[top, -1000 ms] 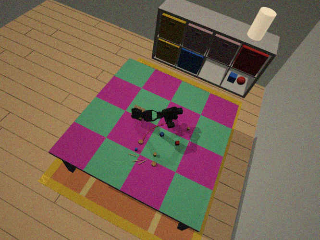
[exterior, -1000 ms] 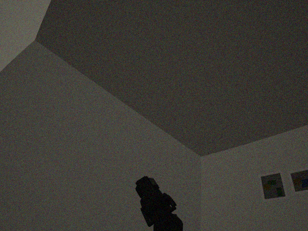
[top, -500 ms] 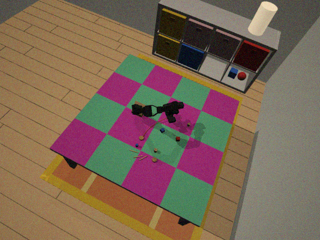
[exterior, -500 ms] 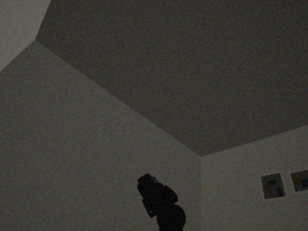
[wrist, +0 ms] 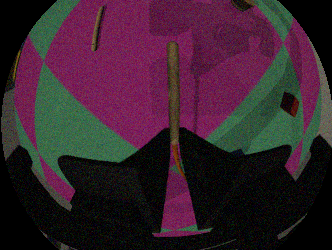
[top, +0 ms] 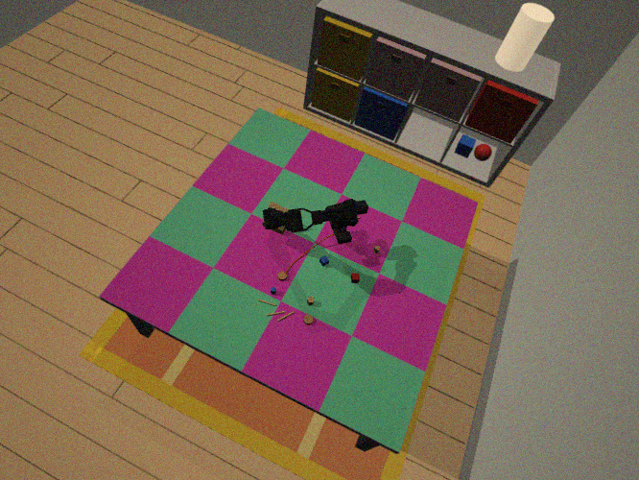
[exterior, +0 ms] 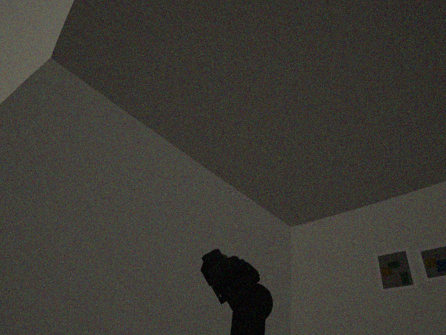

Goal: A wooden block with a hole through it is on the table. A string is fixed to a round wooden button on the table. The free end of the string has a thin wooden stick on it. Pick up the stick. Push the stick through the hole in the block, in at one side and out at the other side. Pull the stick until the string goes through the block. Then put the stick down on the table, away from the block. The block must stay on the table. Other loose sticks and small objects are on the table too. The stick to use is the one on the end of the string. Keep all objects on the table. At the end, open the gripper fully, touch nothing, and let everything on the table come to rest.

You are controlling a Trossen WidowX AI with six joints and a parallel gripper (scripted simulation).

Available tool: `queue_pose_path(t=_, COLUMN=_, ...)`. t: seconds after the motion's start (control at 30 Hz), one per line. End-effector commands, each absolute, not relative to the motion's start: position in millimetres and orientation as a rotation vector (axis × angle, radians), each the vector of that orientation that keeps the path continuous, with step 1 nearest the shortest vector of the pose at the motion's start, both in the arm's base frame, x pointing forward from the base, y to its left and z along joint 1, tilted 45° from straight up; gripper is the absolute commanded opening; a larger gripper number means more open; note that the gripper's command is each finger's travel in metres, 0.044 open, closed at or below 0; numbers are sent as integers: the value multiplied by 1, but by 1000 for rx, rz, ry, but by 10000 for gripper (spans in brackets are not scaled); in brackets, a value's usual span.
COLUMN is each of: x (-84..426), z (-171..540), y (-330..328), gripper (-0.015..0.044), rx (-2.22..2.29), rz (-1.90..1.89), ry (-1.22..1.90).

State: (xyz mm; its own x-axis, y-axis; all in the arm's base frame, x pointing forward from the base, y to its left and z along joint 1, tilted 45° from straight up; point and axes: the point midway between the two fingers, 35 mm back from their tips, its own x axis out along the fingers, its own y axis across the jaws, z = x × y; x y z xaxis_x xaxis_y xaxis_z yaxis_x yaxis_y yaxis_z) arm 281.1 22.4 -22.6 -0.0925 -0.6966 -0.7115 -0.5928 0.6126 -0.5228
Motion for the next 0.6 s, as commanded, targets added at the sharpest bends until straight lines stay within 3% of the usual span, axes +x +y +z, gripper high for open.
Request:
queue_pose_path(t=0.0, x=283, z=-19, y=29, gripper=0, rx=-1044, rz=-121, ry=1765)
queue_pose_path(t=0.57, x=282, z=-13, y=23, gripper=0, rx=-1082, rz=-72, ry=1792)
